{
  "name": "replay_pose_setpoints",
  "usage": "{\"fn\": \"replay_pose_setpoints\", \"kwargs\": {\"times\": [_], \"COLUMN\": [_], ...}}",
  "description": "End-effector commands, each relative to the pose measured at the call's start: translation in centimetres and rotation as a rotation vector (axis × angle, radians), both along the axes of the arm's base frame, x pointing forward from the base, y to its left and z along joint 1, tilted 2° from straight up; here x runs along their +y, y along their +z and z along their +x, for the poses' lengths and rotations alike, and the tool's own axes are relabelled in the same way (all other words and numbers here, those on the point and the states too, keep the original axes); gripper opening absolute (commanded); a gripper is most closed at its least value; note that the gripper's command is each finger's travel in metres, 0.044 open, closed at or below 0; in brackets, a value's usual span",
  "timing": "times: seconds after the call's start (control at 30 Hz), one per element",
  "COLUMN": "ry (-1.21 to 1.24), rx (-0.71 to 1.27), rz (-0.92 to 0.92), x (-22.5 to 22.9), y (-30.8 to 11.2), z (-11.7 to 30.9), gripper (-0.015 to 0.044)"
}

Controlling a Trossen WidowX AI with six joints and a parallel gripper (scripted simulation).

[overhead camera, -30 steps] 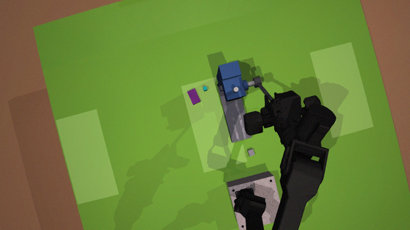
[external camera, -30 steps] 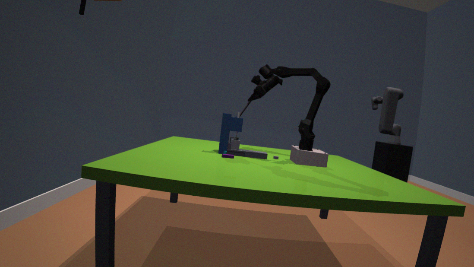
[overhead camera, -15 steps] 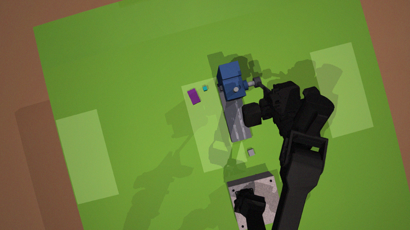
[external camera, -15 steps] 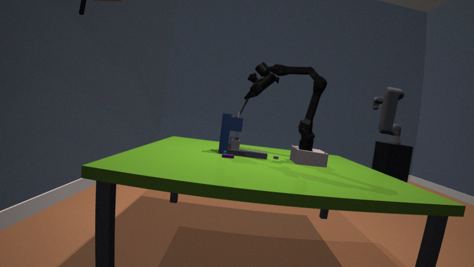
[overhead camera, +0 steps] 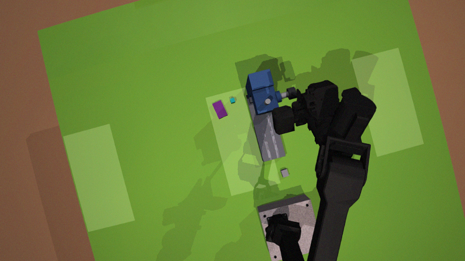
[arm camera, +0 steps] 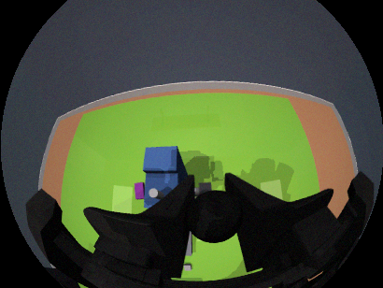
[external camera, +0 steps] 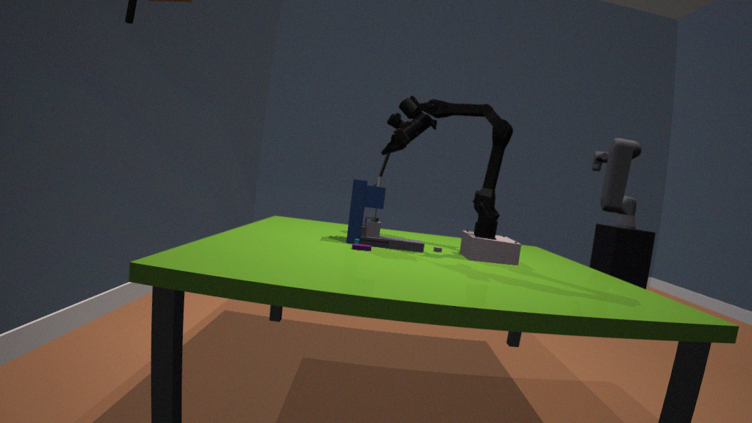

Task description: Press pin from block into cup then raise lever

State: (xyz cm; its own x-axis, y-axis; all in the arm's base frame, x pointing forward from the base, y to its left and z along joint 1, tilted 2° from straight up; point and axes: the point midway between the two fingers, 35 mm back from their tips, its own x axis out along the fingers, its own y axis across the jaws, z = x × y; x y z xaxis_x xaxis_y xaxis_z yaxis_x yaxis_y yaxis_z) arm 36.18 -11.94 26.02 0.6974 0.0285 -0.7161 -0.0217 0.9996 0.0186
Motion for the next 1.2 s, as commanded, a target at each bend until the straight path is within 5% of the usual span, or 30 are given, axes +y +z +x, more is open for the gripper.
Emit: {"fn": "replay_pose_setpoints", "kwargs": {"times": [0.0, 0.23, 0.8, 1.17], "ry": [0.0, 0.0, 0.0, 0.0], "rx": [-0.006, 0.0, 0.0, 0.0], "rz": [-0.001, 0.0, 0.0, 0.0], "x": [0.01, 0.01, 0.01, 0.01], "y": [0.24, 0.06, 0.06, 0.06], "z": [1.11, 0.3, 0.3, 0.3], "gripper": [0.0, 0.0, 0.044, 0.044]}}
